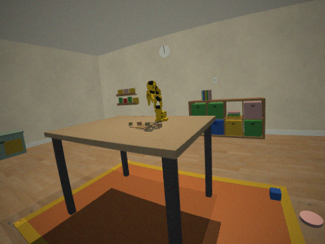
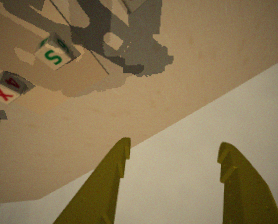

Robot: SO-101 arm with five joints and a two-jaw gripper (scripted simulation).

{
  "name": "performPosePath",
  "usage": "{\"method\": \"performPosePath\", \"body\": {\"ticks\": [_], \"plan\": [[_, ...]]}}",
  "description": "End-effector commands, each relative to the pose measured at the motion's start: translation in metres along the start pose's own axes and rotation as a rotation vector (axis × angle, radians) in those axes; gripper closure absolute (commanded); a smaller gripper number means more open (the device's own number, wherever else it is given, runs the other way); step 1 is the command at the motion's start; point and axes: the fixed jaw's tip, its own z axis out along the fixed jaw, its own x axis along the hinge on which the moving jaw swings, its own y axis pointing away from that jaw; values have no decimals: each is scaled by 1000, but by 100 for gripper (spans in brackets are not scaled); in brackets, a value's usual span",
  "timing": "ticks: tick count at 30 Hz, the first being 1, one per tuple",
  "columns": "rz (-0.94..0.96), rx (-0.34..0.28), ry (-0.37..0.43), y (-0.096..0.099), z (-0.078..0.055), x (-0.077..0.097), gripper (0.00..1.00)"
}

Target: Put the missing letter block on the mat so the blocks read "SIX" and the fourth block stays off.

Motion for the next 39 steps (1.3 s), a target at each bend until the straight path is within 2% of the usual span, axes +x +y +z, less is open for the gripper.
{"method": "performPosePath", "body": {"ticks": [1,19,39], "plan": [[-157,56,21,-12,-7,-4,68],[-514,83,-10,-25,-5,-22,68],[-574,88,-15,-28,-5,-25,68]]}}
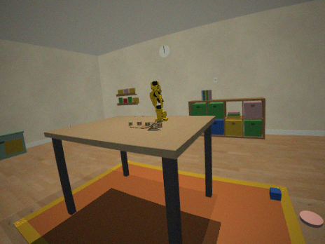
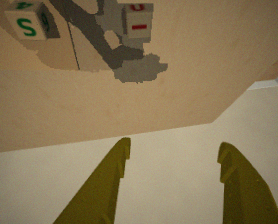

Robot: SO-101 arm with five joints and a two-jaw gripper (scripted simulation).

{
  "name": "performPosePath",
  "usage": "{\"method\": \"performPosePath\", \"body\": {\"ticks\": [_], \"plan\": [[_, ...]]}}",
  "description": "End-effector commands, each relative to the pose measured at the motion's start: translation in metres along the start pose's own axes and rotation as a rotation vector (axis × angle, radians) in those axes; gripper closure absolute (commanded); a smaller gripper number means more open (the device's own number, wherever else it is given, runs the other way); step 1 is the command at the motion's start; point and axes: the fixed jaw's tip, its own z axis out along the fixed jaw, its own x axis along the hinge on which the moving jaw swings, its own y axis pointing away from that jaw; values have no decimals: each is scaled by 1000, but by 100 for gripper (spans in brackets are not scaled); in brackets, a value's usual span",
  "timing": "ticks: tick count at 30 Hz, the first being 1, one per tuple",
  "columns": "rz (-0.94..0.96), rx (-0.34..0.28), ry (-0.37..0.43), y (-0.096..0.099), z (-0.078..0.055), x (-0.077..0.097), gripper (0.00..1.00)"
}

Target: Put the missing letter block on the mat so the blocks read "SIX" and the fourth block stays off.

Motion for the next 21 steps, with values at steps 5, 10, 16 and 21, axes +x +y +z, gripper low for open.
{"method": "performPosePath", "body": {"ticks": [5,10,16,21], "plan": [[-8,17,27,-3,-3,4,68],[-8,-28,-64,0,16,-2,68],[-8,-80,-171,4,38,-12,68],[-9,-144,-301,12,63,-26,68]]}}
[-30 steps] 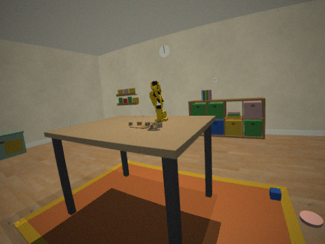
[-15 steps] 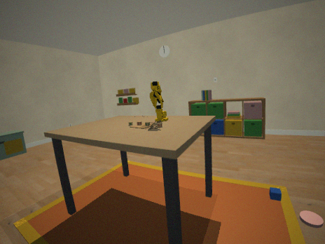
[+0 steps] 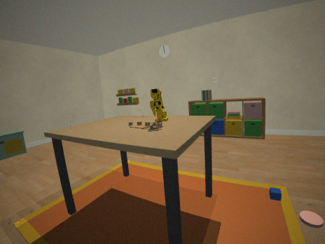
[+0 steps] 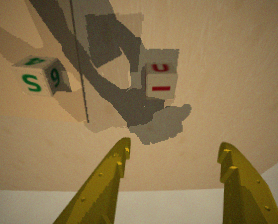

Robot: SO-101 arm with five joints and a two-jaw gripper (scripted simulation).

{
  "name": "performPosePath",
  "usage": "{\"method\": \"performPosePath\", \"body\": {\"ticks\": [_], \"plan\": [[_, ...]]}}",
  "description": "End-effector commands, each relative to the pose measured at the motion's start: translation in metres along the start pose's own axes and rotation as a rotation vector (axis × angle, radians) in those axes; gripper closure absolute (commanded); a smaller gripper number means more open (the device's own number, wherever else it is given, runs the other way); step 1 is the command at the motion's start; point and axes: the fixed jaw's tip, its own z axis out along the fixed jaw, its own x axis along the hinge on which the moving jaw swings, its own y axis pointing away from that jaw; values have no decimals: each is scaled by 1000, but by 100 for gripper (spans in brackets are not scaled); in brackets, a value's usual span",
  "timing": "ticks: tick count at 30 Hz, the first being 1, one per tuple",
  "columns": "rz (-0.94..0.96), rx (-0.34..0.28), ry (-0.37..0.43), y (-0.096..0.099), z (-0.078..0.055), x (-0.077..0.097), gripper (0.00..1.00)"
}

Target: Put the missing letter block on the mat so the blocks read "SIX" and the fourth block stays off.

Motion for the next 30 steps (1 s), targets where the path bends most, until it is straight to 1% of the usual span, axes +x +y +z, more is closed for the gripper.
{"method": "performPosePath", "body": {"ticks": [1,5,9,29,30], "plan": [[-8,-14,-32,-1,8,0,68],[-8,-42,-90,1,20,-4,68],[-8,-50,-106,2,24,-6,68],[-8,-50,-106,2,24,-6,68],[-15,-23,-51,-3,14,1,68]]}}
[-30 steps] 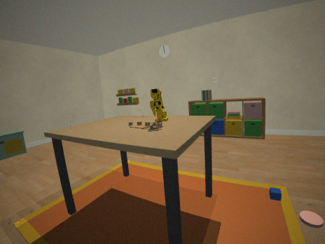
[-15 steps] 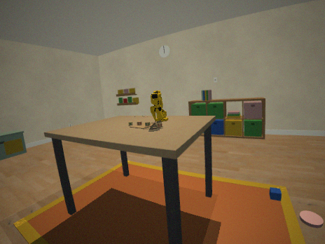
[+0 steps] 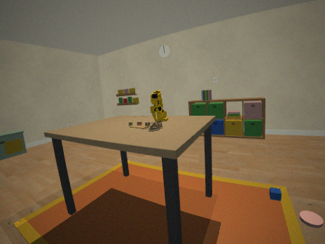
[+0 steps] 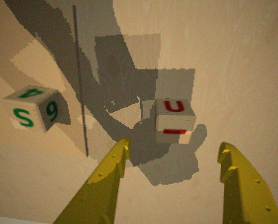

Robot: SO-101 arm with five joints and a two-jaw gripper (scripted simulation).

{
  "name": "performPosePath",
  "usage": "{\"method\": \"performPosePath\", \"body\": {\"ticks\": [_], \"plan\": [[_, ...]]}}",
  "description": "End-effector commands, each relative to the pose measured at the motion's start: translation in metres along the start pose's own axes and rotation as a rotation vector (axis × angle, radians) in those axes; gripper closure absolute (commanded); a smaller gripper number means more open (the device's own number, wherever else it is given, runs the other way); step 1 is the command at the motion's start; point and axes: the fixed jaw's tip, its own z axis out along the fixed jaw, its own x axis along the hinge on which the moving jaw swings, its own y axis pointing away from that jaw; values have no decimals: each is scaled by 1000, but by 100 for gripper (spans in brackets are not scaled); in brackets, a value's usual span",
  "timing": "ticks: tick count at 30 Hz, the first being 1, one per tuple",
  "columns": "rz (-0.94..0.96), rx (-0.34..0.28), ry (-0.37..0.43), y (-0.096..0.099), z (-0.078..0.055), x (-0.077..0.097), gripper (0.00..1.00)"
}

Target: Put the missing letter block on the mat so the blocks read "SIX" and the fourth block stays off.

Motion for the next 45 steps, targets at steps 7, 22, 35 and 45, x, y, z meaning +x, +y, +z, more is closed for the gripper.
{"method": "performPosePath", "body": {"ticks": [7,22,35,45], "plan": [[-14,53,106,-7,-22,9,68],[-14,53,106,-7,-21,9,68],[-14,53,106,-8,-11,11,68],[-14,53,106,-8,5,13,68]]}}
